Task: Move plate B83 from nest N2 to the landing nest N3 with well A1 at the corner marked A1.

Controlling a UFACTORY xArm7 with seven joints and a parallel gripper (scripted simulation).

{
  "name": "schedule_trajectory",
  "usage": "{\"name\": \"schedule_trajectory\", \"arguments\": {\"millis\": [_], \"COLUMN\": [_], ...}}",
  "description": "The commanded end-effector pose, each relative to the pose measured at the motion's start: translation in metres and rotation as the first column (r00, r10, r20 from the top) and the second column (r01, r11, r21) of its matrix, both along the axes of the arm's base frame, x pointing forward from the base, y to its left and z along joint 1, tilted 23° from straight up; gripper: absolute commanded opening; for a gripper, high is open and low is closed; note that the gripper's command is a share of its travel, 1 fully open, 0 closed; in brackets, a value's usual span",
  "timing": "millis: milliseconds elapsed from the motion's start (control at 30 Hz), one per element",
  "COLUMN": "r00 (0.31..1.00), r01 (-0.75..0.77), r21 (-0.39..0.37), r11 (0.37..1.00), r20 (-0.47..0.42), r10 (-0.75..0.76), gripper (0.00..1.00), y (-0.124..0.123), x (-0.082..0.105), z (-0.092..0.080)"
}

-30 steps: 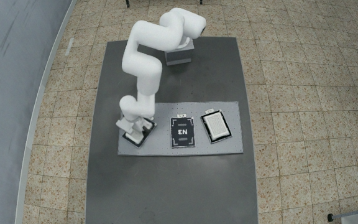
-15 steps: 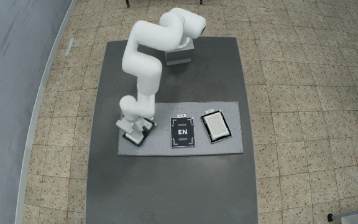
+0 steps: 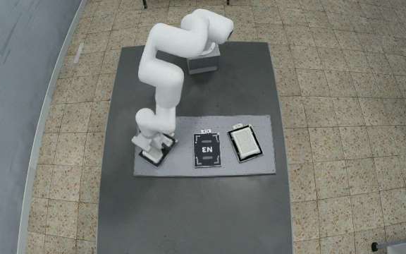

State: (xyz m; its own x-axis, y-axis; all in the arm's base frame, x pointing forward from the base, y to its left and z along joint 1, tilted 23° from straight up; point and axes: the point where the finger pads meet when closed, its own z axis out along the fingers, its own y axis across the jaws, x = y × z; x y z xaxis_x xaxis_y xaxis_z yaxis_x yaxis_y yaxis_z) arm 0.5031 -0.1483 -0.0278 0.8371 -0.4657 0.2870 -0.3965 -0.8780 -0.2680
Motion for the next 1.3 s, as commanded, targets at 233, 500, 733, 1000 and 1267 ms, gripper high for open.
{"name": "schedule_trajectory", "arguments": {"millis": [233, 500, 733, 1000, 1267], "r00": [1.0, 1.0, 1.0, 1.0, 1.0], "r01": [0.002, 0.002, 0.002, 0.002, 0.002], "r21": [-0.002, -0.002, -0.002, -0.002, -0.002], "r11": [1.0, 1.0, 1.0, 1.0, 1.0], "r20": [0.003, 0.003, 0.003, 0.003, 0.003], "r10": [-0.001, -0.002, -0.002, -0.002, -0.002], "gripper": [0.0, 0.0, 0.0, 0.0, 0.0], "y": [-0.002, -0.002, -0.003, -0.003, -0.003], "x": [-0.001, -0.003, -0.004, -0.006, -0.007], "z": [0.006, 0.01, 0.014, 0.018, 0.02]}}
